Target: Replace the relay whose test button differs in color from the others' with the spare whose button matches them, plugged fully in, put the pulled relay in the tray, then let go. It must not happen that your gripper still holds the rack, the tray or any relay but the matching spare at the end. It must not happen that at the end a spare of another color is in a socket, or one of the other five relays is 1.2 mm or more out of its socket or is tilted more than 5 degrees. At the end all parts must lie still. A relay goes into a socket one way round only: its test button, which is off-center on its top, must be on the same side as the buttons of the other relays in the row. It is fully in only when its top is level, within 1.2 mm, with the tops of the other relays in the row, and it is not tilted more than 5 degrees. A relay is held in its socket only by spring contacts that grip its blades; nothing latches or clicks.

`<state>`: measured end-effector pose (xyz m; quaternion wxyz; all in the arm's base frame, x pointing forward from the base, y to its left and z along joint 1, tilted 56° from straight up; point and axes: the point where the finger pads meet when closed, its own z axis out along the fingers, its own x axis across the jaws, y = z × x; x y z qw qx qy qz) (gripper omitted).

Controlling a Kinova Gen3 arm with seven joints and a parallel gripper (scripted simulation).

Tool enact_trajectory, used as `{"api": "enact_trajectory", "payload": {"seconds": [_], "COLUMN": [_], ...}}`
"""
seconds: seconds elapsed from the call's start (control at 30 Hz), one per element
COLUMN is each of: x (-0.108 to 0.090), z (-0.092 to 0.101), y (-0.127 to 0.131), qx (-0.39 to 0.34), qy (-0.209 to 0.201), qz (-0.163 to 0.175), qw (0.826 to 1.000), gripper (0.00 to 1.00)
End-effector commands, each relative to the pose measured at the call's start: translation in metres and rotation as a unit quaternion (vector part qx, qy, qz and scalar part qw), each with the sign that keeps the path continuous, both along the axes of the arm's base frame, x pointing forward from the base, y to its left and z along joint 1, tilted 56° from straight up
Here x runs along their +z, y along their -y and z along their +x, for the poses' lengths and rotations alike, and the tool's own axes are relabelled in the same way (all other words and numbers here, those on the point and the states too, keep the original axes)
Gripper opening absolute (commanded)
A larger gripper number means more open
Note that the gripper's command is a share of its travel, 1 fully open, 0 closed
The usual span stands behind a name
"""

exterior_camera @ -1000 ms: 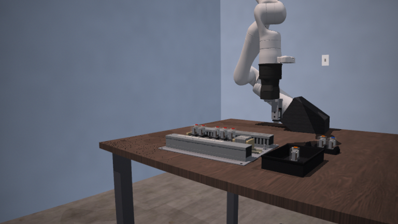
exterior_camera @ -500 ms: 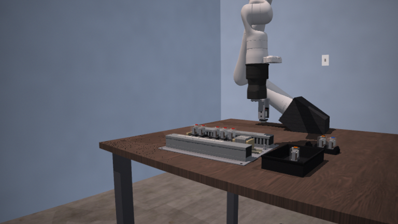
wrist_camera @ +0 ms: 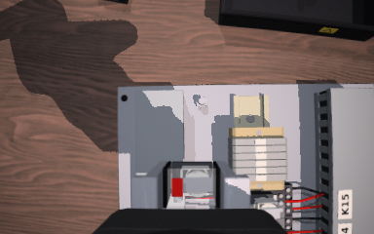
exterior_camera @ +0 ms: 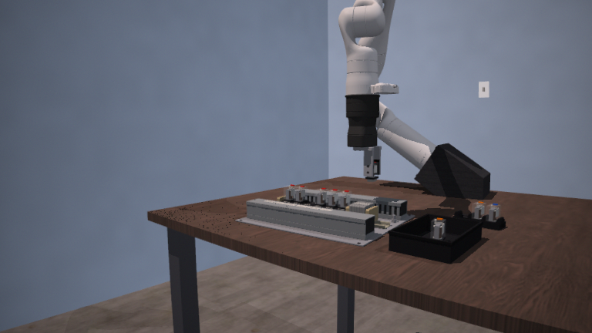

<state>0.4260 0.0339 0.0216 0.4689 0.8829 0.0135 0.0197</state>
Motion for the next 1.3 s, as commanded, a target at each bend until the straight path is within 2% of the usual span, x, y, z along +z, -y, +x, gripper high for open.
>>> {"api": "enact_trajectory", "payload": {"seconds": [0.0, 0.33, 0.43, 0.9, 1.0, 1.27], "x": [0.012, 0.042, 0.039, 0.080, 0.077, 0.100], "z": [0.007, 0.024, 0.020, 0.045, 0.041, 0.056], "y": [0.007, 0.027, 0.025, 0.052, 0.050, 0.065], "qx": [0.003, 0.005, 0.001, 0.005, 0.002, 0.004], "qy": [-0.002, -0.003, -0.002, -0.003, -0.001, -0.002], "qz": [0.000, 0.001, -0.001, 0.000, -0.001, 0.000], "qw": [1.000, 1.000, 1.000, 1.000, 1.000, 1.000], "gripper": [0.00, 0.00, 0.00, 0.00, 0.00, 0.00]}}
